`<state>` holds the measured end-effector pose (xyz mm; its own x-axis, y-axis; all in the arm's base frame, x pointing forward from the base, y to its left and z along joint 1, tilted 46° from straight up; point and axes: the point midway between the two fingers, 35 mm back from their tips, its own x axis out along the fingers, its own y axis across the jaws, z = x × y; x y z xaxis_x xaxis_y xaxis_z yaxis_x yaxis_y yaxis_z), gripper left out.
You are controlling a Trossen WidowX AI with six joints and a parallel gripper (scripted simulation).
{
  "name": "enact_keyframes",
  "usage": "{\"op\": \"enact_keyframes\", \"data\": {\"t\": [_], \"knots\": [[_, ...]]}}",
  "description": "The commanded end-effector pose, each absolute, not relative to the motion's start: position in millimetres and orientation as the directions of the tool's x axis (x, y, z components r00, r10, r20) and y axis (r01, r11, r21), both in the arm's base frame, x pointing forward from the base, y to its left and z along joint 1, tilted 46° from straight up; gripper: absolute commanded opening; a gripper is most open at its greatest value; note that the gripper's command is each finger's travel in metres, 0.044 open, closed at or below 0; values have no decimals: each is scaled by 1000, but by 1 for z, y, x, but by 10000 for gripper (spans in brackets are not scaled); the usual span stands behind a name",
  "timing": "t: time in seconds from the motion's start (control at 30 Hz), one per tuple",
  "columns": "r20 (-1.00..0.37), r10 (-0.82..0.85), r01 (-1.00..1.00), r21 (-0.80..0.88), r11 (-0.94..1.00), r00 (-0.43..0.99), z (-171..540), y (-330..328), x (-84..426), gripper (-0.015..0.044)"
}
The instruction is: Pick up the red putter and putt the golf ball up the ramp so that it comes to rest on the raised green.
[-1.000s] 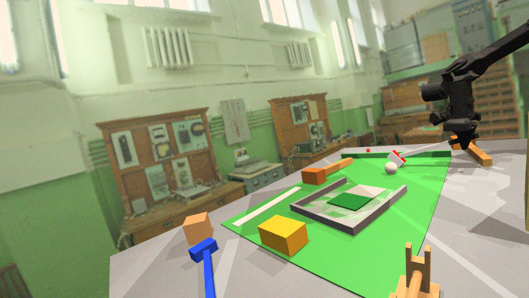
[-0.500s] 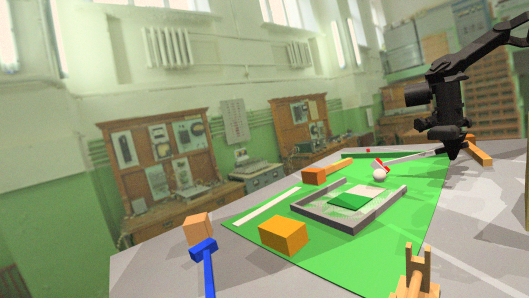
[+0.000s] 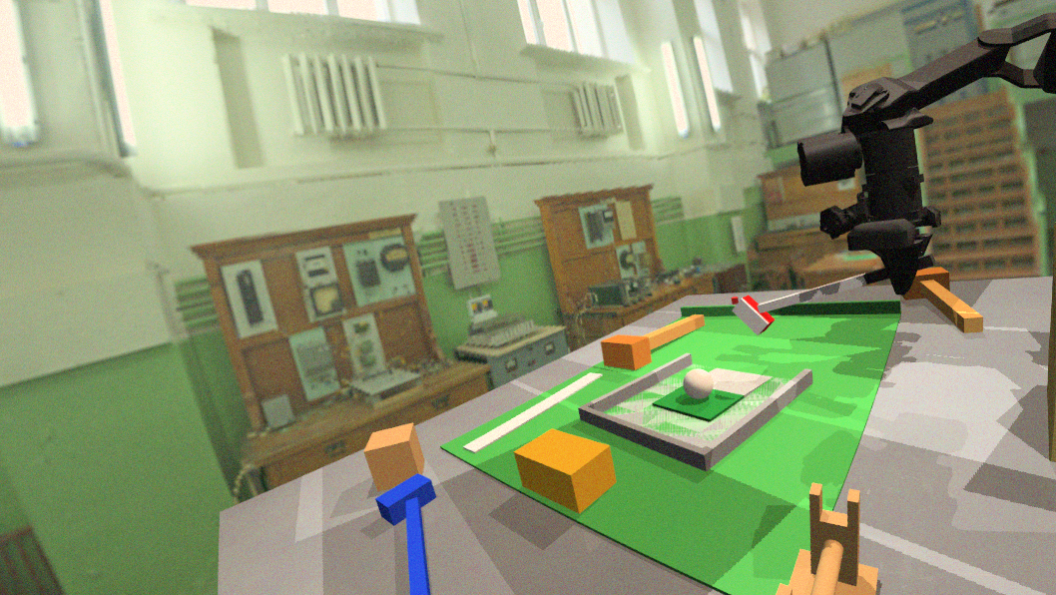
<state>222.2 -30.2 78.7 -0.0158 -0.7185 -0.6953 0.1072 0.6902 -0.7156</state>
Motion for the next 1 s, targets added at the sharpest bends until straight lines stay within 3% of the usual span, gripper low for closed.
{"op": "enact_keyframes", "data": {"t": [0.0, 0.97], "knots": [[-695, -719, 110, -716, 690, -11, 90, -17, 223, 0], [-695, -719, 107, -716, 690, -12, 88, -21, 222, 0]]}}
